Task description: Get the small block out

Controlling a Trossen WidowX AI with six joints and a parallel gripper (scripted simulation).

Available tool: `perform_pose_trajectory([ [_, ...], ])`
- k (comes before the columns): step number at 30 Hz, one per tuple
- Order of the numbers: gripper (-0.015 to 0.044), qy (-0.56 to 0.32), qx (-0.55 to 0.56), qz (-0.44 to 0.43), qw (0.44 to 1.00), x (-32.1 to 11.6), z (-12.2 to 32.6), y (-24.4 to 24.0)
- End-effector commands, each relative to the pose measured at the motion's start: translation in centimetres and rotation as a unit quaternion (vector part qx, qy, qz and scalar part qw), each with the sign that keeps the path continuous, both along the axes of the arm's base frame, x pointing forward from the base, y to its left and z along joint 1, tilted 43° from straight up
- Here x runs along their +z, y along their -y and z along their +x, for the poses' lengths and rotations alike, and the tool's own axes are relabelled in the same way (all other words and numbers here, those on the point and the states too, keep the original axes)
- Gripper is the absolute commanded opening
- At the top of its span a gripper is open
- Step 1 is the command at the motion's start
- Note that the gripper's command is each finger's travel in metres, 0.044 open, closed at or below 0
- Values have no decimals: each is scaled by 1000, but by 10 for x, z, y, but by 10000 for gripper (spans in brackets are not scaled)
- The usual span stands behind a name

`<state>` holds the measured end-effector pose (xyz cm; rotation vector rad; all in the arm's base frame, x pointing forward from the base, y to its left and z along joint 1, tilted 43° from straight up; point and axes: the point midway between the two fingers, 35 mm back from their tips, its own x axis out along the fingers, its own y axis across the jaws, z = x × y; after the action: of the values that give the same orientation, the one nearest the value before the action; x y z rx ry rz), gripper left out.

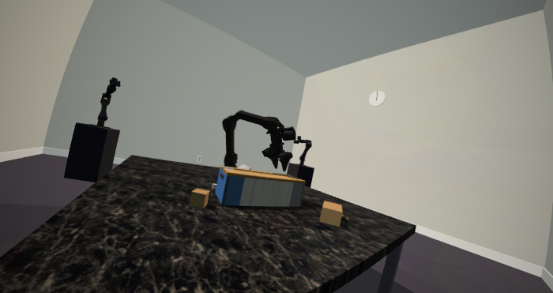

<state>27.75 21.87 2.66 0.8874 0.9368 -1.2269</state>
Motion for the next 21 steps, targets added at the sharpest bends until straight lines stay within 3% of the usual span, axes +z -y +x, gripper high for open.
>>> perform_pose_trajectory([
  [1,400,-2,-2,-2,1000,-2,1,2],
  [5,400,-2,-2,-2,1000,-2,1,2],
  [7,348,-11,16,5,1000,-1,-10,-5],
  [10,285,-46,112,-1,993,-1,-25,-13],
  [14,285,-87,243,-29,966,-3,-27,-14],
  [17,285,-128,359,-56,923,-5,-28,-16],
  [21,285,-194,528,-99,821,-8,-30,-17],
])
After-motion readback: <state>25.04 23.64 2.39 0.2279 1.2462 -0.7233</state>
